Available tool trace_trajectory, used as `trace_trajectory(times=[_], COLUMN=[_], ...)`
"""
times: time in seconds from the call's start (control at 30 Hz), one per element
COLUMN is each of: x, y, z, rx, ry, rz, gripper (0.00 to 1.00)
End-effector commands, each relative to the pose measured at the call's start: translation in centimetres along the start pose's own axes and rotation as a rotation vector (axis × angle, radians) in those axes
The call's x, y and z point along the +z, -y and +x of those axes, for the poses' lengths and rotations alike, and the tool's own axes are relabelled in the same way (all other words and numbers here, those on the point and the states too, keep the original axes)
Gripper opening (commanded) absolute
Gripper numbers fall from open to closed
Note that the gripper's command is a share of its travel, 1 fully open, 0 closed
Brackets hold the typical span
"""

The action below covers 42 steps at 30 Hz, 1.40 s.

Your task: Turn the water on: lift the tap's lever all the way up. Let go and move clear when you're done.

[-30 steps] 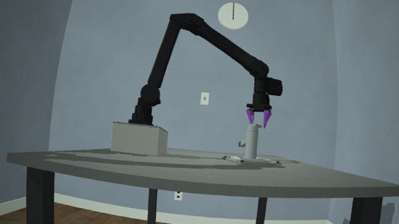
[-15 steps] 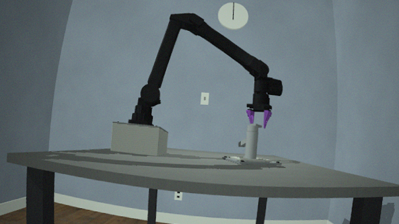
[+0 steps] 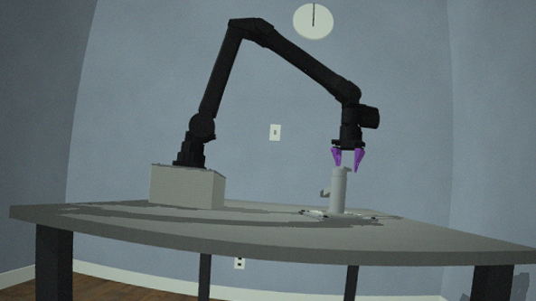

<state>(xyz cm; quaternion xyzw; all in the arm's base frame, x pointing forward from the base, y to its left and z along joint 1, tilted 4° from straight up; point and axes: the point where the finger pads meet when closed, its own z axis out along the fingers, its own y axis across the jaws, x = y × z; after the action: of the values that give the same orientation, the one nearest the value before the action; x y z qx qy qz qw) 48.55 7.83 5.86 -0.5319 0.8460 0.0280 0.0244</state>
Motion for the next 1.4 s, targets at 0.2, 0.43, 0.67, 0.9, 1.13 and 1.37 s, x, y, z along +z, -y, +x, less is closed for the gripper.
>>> trace_trajectory(times=[0.2, 0.43, 0.67, 0.9, 1.13, 1.37], x=[0.64, 0.64, 0.6, 0.55, 0.54, 0.53], y=[-0.1, -0.1, -0.11, -0.12, -0.12, -0.12], z=[-0.71, -0.71, -0.7, -0.68, -0.68, -0.68], rx=[-0.004, -0.004, -0.005, -0.006, -0.006, -0.006], ry=[0.0, 0.0, 0.0, 0.0, -0.001, -0.001], rz=[-0.003, -0.003, -0.002, -0.002, -0.002, -0.002], gripper=[0.59, 0.59, 0.0, 0.0, 0.0, 0.0])
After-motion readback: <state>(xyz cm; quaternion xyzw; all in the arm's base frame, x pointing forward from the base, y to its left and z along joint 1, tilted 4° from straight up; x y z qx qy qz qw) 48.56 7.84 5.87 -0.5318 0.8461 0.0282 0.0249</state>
